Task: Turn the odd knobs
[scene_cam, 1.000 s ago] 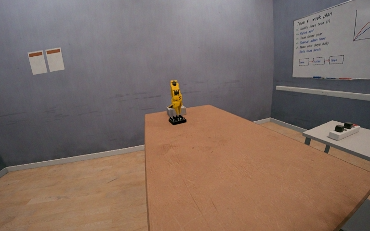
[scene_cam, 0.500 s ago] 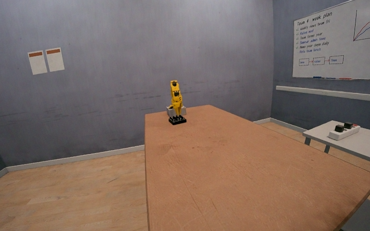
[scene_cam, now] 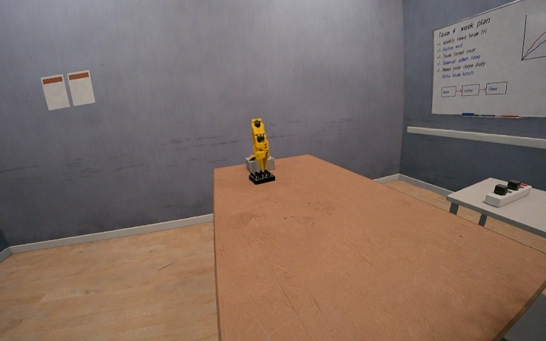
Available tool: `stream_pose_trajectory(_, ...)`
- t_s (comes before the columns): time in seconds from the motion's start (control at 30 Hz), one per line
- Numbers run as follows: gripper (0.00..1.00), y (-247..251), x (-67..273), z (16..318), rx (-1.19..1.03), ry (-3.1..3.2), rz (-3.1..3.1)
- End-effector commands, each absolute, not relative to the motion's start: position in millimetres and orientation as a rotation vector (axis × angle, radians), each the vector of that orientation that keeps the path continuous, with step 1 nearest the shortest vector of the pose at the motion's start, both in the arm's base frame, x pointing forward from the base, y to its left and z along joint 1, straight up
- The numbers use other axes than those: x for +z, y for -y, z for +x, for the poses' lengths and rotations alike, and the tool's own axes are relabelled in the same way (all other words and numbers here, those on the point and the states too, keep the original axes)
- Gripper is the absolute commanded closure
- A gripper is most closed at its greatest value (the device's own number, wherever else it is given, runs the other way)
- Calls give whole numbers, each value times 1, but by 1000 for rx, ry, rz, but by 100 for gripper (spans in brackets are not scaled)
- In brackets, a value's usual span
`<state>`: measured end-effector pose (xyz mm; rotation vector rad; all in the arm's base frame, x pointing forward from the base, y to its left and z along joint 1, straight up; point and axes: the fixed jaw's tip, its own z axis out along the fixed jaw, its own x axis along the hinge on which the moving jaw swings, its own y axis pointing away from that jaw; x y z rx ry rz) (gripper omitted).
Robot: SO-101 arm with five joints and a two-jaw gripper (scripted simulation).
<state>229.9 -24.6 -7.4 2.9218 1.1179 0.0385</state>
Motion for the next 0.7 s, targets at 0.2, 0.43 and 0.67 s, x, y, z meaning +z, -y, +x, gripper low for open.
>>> stream_pose_trajectory(0.2,90,22,-14,225,0,-1142,2927)
stream_pose_trajectory(0.43,90,21,-19,221,0,-1142,2927)
stream_pose_trajectory(0.67,90,20,-20,220,0,-1142,2927)
